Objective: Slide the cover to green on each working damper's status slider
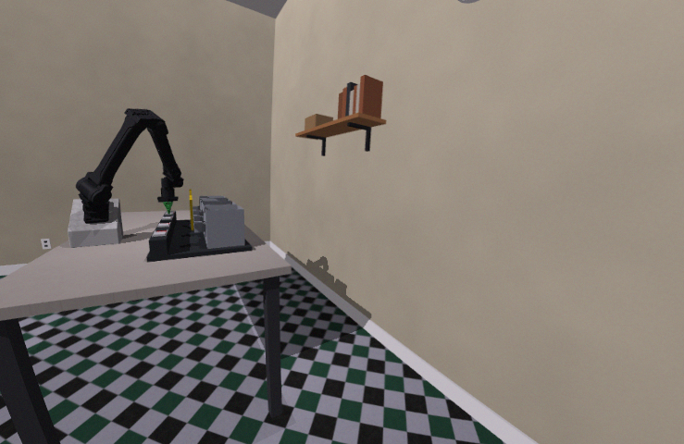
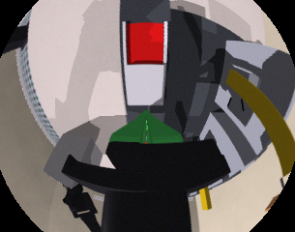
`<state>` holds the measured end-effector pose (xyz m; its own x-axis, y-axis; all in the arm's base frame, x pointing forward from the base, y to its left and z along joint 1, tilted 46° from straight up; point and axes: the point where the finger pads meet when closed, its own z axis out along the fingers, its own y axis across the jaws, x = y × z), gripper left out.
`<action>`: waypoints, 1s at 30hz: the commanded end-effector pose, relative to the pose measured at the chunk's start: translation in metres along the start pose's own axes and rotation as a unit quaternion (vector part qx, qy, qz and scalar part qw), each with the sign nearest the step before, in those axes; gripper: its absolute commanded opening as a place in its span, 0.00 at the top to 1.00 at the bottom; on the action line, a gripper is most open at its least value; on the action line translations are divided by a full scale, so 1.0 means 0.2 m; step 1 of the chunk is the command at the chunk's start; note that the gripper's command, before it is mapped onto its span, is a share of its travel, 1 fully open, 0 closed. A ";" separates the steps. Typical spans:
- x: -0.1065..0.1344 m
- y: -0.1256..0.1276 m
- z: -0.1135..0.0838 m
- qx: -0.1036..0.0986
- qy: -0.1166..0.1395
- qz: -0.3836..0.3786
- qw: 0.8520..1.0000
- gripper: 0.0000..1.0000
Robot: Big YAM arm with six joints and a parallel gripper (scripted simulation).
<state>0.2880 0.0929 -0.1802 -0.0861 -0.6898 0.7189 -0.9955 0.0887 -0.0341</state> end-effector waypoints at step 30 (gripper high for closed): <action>-0.09 -0.06 -0.03 0.011 -0.010 0.008 1.000 1.00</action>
<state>0.2856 0.0923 -0.1824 -0.0794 -0.6865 0.7228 -0.9959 0.0855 -0.0281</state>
